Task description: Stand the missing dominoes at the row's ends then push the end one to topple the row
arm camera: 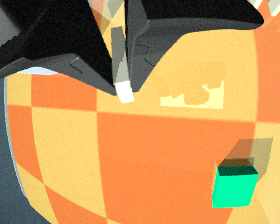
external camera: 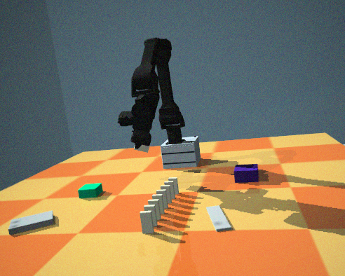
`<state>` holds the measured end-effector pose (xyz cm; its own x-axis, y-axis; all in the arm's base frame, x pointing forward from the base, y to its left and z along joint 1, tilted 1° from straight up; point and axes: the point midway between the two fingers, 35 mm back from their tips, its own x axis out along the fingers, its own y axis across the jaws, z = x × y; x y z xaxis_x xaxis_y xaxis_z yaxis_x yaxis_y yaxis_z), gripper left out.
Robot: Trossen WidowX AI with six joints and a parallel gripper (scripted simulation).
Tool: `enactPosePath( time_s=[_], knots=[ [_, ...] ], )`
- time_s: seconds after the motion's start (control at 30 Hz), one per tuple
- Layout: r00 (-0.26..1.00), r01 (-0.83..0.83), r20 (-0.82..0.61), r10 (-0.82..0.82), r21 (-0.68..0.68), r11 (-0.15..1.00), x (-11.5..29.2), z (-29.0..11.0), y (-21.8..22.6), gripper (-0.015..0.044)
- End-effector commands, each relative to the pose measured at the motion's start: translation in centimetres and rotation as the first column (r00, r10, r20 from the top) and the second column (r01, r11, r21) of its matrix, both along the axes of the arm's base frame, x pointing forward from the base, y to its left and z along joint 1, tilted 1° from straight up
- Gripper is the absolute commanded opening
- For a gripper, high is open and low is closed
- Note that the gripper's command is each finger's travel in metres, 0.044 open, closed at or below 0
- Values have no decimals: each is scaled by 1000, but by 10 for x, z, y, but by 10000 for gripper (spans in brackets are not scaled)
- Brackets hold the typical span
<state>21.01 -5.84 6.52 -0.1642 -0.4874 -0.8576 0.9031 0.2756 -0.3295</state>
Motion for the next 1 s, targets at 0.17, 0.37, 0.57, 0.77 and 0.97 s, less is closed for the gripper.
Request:
enactPosePath(
  time_s=[0.17,0.37,0.57,0.77,0.97],
  knots=[
    [999,6,35,3,-268,963,-8,-9,-4,23],
    [993,-7,104,57,-432,902,-8,-9,-4,23],
    [969,-20,190,156,-569,822,-6,-6,-1,23],
    [915,-30,279,292,-675,738,-1,-1,6,23],
    [817,-35,361,450,-748,663,5,4,18,23]
  ],
)
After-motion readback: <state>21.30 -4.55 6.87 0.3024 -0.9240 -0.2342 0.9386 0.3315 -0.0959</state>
